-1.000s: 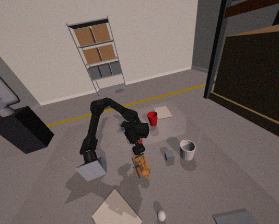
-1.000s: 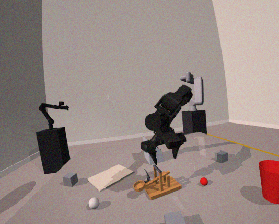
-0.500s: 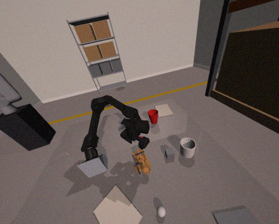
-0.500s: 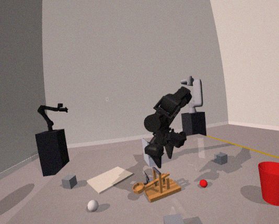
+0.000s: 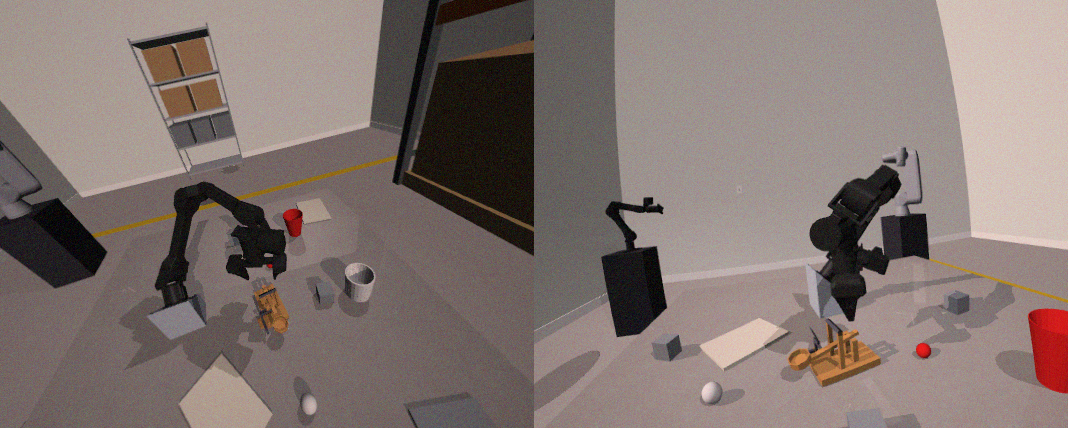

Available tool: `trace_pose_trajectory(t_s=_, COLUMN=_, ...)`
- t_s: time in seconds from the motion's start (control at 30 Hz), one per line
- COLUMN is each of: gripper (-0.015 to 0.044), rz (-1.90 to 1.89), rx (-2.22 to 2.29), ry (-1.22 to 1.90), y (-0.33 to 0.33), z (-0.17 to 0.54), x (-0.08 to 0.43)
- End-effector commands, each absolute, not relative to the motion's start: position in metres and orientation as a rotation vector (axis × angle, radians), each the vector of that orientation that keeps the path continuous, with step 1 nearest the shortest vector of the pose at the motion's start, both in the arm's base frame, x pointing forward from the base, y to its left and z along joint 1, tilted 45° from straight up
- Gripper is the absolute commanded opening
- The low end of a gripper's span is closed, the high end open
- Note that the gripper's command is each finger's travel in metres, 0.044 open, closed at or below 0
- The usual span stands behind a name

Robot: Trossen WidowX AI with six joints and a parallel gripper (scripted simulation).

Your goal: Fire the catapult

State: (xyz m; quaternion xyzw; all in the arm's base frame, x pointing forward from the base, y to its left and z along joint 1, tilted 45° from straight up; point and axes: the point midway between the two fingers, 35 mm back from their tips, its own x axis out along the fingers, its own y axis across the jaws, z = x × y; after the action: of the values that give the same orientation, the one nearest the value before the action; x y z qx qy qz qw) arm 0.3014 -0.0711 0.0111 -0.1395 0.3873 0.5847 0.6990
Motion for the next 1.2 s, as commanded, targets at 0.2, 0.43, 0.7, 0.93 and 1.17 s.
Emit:
trace_pose_trajectory(t_s=0.2, gripper=0.0440, rz=1.445, rx=-0.580, ry=0.645, y=-0.072, z=0.014, x=0.301)
trace_pose_trajectory(t_s=0.43, gripper=0.0440, rz=1.503, rx=-0.701, ry=0.535, y=-0.073, z=0.015, x=0.301)
trace_pose_trajectory(t_s=0.7, gripper=0.0440, rz=1.503, rx=-0.700, ry=0.534, y=-0.041, z=-0.017, x=0.302)
trace_pose_trajectory(t_s=0.93, gripper=0.0440, rz=1.503, rx=-0.700, ry=0.534, y=-0.037, z=-0.021, x=0.302)
trace_pose_trajectory(t_s=1.17, gripper=0.0440, rz=1.503, rx=-0.700, ry=0.534, y=-0.029, z=-0.030, x=0.303)
